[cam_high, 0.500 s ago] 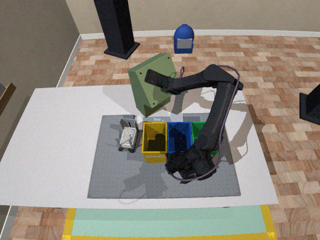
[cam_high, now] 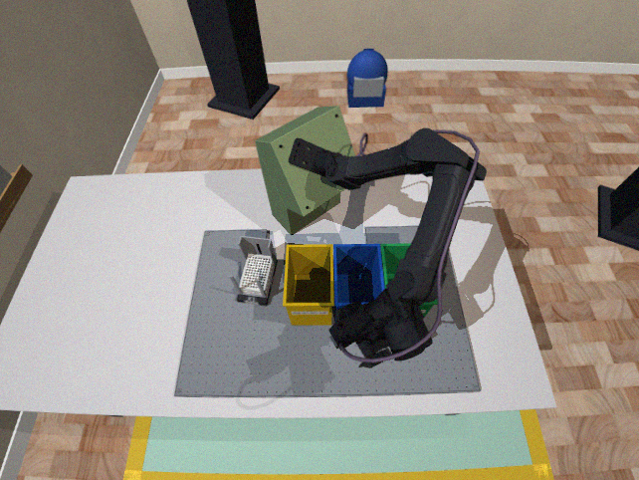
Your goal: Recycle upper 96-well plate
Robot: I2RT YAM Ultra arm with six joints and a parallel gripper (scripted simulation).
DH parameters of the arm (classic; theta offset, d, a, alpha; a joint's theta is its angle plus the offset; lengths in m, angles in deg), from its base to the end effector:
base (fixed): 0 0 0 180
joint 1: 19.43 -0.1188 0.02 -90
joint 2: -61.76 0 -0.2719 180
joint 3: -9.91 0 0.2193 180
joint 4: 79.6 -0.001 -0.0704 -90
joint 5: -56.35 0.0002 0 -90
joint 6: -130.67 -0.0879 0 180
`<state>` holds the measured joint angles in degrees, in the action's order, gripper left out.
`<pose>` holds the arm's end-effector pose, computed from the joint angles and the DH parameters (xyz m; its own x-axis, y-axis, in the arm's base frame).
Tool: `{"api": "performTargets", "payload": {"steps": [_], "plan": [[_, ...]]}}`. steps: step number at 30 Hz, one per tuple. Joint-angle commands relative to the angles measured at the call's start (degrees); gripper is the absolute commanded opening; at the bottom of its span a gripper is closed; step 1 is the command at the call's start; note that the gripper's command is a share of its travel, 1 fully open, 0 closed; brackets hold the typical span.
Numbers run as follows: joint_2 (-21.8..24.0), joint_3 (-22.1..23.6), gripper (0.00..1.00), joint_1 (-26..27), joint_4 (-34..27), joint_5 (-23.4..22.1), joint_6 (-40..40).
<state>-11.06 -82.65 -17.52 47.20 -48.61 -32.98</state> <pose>0.2762 0.0145 0.3668 -0.3308 0.9386 -0.0983 0.4772 0.2562 0.8406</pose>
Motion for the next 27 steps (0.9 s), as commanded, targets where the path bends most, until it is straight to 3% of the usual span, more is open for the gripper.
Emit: {"api": "performTargets", "payload": {"steps": [1,9,13,15,17,20,21,25,27], "plan": [[1.11,-0.77,1.0,1.01,0.17,1.13,0.05],[-4.09,1.39,1.0,3.45,-1.0,-4.25,13.21],[-6.52,-1.1,1.0,5.37,-1.65,-5.32,21.34],[-7.18,1.93,1.0,6.51,0.24,-6.22,22.52],[-8.16,0.17,1.0,7.52,-1.6,-6.23,26.18],[-6.77,1.85,1.0,8.18,-0.08,-6.68,27.09],[-9.12,0.22,1.0,8.74,-1.82,-6.74,29.24],[-10.1,3.26,1.0,11.25,0.56,-8.28,32.34],[-10.77,1.91,1.0,11.77,-1.19,-8.1,34.65]]}}
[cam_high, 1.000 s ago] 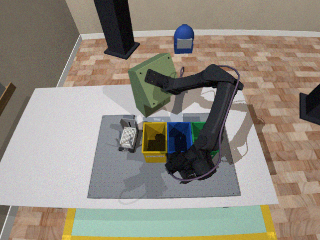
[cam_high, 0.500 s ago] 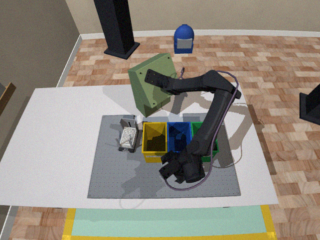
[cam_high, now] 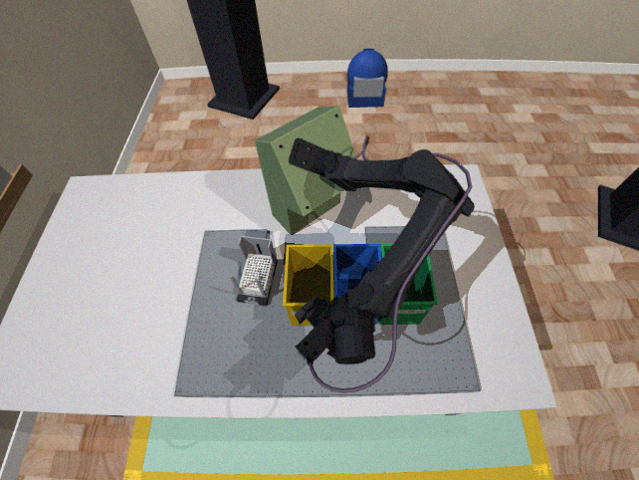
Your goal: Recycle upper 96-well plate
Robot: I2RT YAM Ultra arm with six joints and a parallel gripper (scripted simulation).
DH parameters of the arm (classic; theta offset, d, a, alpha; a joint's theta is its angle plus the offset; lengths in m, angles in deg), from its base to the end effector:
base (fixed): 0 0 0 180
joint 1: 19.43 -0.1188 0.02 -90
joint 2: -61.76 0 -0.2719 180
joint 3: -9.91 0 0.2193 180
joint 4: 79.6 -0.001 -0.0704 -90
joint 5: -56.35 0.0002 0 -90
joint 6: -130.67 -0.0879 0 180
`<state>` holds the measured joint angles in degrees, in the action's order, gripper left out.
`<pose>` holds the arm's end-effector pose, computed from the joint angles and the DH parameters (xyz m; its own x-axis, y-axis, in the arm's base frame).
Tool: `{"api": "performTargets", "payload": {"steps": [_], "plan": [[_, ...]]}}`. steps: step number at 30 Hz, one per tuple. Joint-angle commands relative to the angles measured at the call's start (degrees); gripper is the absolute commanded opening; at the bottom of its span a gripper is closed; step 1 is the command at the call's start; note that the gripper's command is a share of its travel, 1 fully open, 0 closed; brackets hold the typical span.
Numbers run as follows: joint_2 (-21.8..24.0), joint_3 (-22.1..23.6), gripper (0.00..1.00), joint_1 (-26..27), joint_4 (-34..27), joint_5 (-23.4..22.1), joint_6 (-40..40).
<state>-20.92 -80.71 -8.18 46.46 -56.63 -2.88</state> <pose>0.3085 -0.0254 0.3098 -0.5709 0.7603 -0.3100 0.4235 0.5961 0.6822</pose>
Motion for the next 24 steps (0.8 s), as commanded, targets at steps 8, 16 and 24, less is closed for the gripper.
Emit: {"api": "performTargets", "payload": {"steps": [8,16,24], "plan": [[-3.25,2.66,1.0,6.59,1.86,-2.14,11.81],[-5.83,3.72,1.0,10.62,2.09,-3.73,20.47],[-8.35,4.66,1.0,14.44,2.3,-5.22,28.86]]}}
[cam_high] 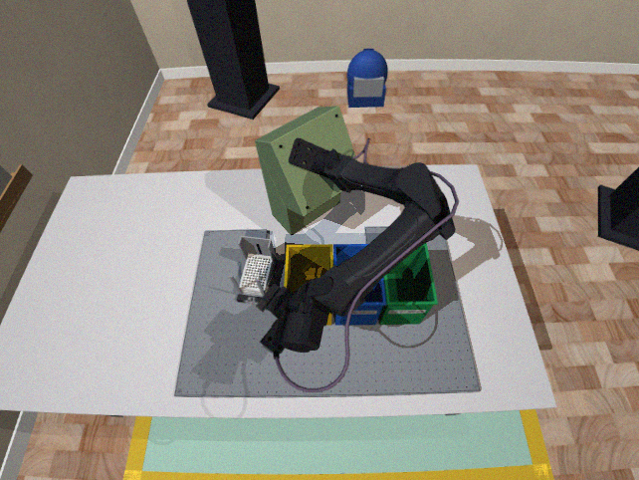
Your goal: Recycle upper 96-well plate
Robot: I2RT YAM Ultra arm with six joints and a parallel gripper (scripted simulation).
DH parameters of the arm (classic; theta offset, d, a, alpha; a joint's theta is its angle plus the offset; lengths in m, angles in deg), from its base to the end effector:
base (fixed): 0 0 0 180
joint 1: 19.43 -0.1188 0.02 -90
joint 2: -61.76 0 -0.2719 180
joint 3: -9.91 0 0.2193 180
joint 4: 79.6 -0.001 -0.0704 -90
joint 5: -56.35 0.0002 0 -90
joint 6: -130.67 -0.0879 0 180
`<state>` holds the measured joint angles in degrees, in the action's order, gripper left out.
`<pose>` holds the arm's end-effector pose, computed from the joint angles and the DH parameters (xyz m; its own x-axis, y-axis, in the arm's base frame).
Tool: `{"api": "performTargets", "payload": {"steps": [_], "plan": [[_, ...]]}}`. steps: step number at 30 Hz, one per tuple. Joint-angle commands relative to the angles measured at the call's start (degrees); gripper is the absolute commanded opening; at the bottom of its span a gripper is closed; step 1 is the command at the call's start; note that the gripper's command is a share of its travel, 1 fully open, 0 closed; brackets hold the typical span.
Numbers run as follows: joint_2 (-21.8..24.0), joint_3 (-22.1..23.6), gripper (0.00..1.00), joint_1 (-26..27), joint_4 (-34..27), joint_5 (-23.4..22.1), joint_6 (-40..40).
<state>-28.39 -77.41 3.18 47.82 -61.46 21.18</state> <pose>0.3150 -0.0857 0.2578 -0.6845 0.6048 -0.4070 0.3436 0.7601 0.5515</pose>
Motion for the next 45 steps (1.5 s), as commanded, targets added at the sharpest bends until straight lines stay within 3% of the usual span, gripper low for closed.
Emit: {"api": "performTargets", "payload": {"steps": [1,3,4,7,11,12,19,20,22,24,25,26,27,29,30,32,33,34,36,37,39,40,42,45], "plan": [[-0.87,1.36,1.0,3.07,0.95,-0.39,4.8],[-1.31,1.68,1.0,3.81,1.33,-0.84,5.65],[-1.78,-0.74,1.0,4.36,-0.26,-0.81,8.09],[-2.69,2.6,1.0,6.27,1.7,-1.84,10.34],[-3.61,1.15,1.0,7.62,1.77,-1.89,13.94],[-3.95,3.07,1.0,8.27,1.93,-2.45,14.6],[-5.15,3.66,1.0,10.36,2.33,-3.2,18.35],[-6.3,0.69,1.0,11.13,-0.22,-4.23,20.83],[-7.81,0.54,1.0,12.29,-1.41,-5.76,24.35],[-8.46,1.58,1.0,13.09,-1.05,-6.34,26.08],[-8.63,4.58,1.0,13.34,-0.72,-6.59,26.48],[-8.77,4.7,1.0,13.45,-0.62,-6.62,26.72],[-9.88,1.95,1.0,14.29,-1.57,-7.65,29.28],[-10.5,5.29,1.0,14.99,-1.33,-8.25,30.82],[-11.62,2.65,1.0,15.87,-2.15,-9.33,33.42],[-12.23,5.87,1.0,16.53,-2.02,-9.92,34.94],[-13.35,3.35,1.0,17.45,-2.73,-11.04,37.58],[-13.76,6.0,1.0,17.8,-2.94,-11.51,38.52],[-13.76,6.0,1.0,17.8,-2.94,-11.51,38.52],[-15.23,3.21,1.0,18.84,-4.01,-12.68,41.77],[-15.93,6.33,1.0,19.63,-3.91,-13.24,43.58],[-17.01,4.18,1.0,20.6,-4.49,-14.43,46.29],[-17.75,7.41,1.0,21.36,-4.51,-15.03,48.13],[-19.5,8.0,1.0,23.0,-5.22,-16.75,52.47]]}}
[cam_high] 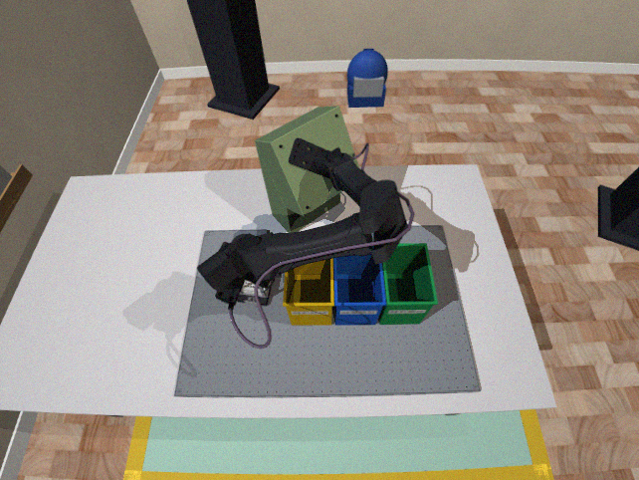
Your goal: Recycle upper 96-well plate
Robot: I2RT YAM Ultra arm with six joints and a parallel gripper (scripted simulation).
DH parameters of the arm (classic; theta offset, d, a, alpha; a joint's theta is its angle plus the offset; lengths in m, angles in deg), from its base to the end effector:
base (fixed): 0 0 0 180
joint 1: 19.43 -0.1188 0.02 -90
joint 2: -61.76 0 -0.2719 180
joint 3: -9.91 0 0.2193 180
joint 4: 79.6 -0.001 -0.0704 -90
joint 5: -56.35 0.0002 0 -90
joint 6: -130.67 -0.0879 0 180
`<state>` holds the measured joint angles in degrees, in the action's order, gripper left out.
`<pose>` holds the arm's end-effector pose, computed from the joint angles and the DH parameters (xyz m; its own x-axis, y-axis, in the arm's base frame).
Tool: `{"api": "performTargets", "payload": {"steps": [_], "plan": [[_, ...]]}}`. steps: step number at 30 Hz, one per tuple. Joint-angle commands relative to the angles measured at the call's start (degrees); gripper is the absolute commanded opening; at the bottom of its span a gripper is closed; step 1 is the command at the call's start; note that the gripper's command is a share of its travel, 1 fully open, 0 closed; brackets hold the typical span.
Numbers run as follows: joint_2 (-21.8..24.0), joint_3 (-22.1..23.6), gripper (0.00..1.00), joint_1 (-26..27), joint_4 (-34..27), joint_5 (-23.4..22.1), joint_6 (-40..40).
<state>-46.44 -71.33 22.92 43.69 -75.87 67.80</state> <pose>0.2734 -0.1679 0.1430 -0.8563 0.3235 -0.4027 0.0603 0.8368 0.5441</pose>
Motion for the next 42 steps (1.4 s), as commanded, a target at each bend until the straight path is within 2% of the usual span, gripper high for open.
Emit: {"api": "performTargets", "payload": {"steps": [1,2,3,4,6,8,9,14,19,26,42], "plan": [[-1.72,2.22,1.0,3.55,-1.07,-2.37,6.5],[-2.78,0.14,1.0,4.64,-1.38,-3.59,9.28],[-3.27,2.77,1.0,5.03,-1.68,-4.08,10.41],[-4.32,1.37,1.0,6.12,-1.89,-5.34,13.14],[-5.24,3.72,1.0,6.93,-2.29,-5.85,15.3],[-5.24,3.72,1.0,6.93,-2.29,-5.85,15.3],[-6.72,1.47,1.0,8.27,-2.98,-7.08,18.86],[-10.39,5.97,1.0,11.96,-3.88,-11.08,28.18],[-14.26,5.17,1.0,15.86,-5.13,-14.33,37.79],[-15.3,3.52,1.0,16.02,-7.88,-14.45,40.47],[-15.52,3.26,1.0,16.05,-8.31,-14.46,40.95]]}}
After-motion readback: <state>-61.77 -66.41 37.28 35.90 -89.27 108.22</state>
